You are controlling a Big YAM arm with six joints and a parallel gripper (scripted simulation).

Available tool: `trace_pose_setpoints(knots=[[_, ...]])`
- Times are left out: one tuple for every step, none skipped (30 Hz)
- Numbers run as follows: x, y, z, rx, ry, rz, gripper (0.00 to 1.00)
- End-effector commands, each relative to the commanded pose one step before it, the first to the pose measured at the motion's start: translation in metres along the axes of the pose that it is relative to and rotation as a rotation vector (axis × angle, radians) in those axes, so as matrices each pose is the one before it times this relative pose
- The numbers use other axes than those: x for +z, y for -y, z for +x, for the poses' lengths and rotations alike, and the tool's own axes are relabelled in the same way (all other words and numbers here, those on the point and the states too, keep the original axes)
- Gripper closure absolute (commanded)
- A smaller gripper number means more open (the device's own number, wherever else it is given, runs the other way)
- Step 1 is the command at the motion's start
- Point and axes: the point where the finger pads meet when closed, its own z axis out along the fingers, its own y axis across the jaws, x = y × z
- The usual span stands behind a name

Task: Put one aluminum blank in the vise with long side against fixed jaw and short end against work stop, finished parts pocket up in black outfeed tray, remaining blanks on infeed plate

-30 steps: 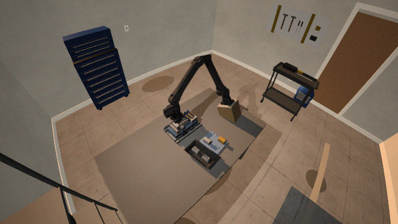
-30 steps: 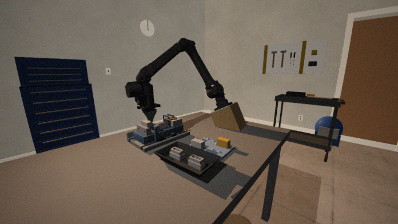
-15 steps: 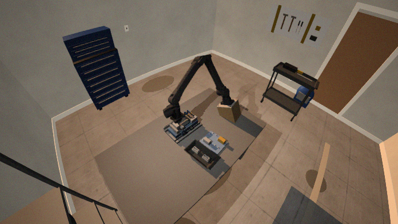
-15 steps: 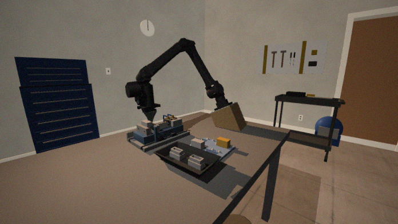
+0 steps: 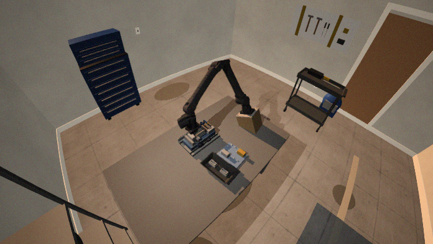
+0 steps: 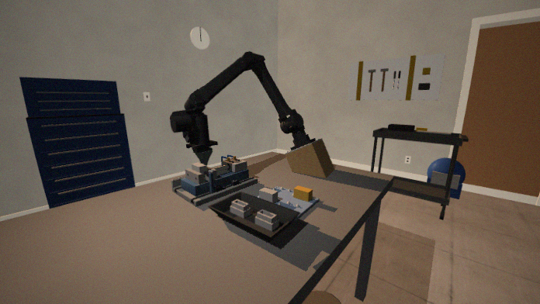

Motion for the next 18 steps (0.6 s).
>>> trace_pose_setpoints(knots=[[-0.01028,-0.03566,-0.00558,0.03002,0.00503,-0.06618,1.00],[0.00000,0.00000,0.00000,0.00000,0.00000,0.00000,1.00],[0.00000,0.00000,0.00000,0.00000,0.00000,0.00000,1.00],[0.00000,0.00000,0.00000,0.00000,0.00000,0.00000,1.00],[0.00000,0.00001,0.00000,0.00000,0.00000,0.00000,1.00],[0.00000,0.00005,-0.00001,0.00000,0.00000,0.00000,1.00],[0.00000,0.00013,-0.00002,0.00000,0.00000,0.00001,1.00],[0.00000,0.00023,-0.00004,0.00001,0.00001,0.00003,1.00],[0.00001,0.00036,-0.00006,0.00002,0.00001,0.00005,1.00],[0.00002,0.00050,-0.00009,0.00002,0.00002,0.00007,1.00],[0.00003,0.00064,-0.00013,0.00004,0.00002,0.00011,1.00],[0.00005,0.00079,-0.00018,0.00005,0.00003,0.00014,1.00],[0.00006,0.00093,-0.00022,0.00006,0.00004,0.00019,1.00],[0.00008,0.00106,-0.00027,0.00008,0.00005,0.00023,1.00],[-0.00044,0.00107,-0.00060,0.00059,0.00018,-0.00077,1.00],[-0.00158,0.00093,-0.00124,0.00170,0.00044,-0.00299,1.00],[0.00000,0.00000,0.00000,0.00000,0.00000,0.00000,1.00],[0.00000,0.00000,0.00000,0.00000,0.00000,0.00000,1.00]])
